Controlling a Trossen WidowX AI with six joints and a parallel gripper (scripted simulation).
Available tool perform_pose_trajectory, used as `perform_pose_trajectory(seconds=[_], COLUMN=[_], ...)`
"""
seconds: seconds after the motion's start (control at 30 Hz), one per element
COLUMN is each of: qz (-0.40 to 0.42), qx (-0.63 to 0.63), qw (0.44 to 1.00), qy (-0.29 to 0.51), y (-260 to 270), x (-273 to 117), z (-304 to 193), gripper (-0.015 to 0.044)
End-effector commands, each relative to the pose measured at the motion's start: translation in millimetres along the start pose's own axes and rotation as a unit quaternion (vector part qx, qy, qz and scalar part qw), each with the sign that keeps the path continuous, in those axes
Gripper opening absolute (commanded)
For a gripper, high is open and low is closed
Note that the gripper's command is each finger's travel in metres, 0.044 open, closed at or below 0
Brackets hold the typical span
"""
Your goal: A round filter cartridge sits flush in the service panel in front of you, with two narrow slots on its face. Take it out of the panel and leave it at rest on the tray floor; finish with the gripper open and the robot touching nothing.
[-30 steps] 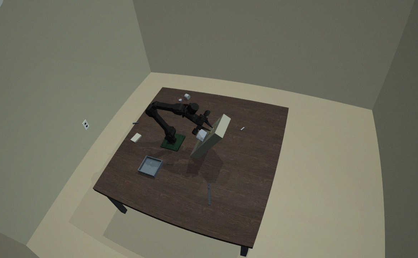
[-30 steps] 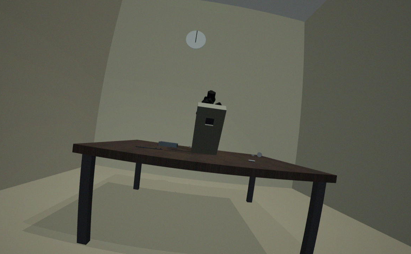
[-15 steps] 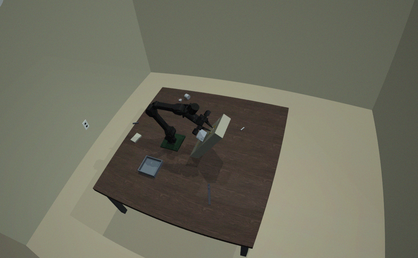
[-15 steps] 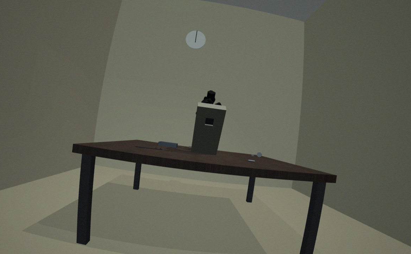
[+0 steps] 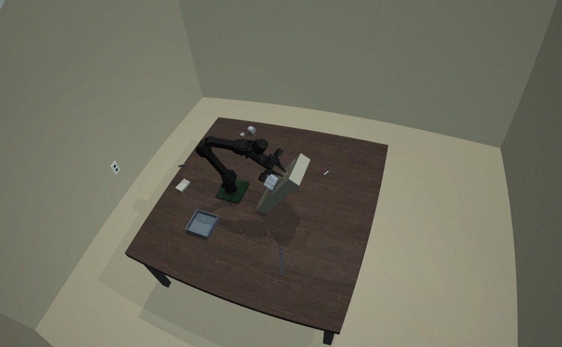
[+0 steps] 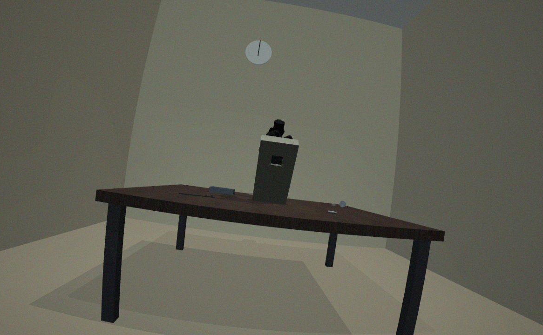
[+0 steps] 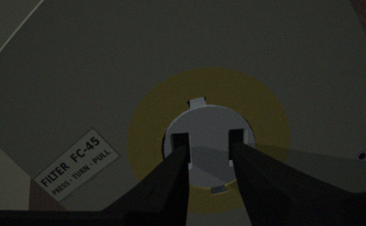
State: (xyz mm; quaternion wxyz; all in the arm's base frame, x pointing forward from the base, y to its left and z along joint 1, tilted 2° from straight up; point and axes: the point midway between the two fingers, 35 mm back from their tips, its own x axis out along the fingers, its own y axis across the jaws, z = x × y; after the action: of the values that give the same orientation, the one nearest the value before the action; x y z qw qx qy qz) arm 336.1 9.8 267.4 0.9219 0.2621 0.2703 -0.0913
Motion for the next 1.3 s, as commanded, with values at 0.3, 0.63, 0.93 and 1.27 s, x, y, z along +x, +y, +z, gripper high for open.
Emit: perform_pose_trajectory(seconds=[0.3,0.63,0.93,1.27], qz=[0.001,0.001,0.001,0.001], qx=[-0.002,-0.002,-0.002,-0.002], qw=[1.000,1.000,1.000,1.000], qy=[0.001,0.001,0.001,0.001], y=[0.6,0.7,0.7,0.7], x=[0.9,4.1,4.1,10.5], z=[0.0,0.2,0.2,0.2], gripper=[0.0106,0.0106,0.0106,0.0106])
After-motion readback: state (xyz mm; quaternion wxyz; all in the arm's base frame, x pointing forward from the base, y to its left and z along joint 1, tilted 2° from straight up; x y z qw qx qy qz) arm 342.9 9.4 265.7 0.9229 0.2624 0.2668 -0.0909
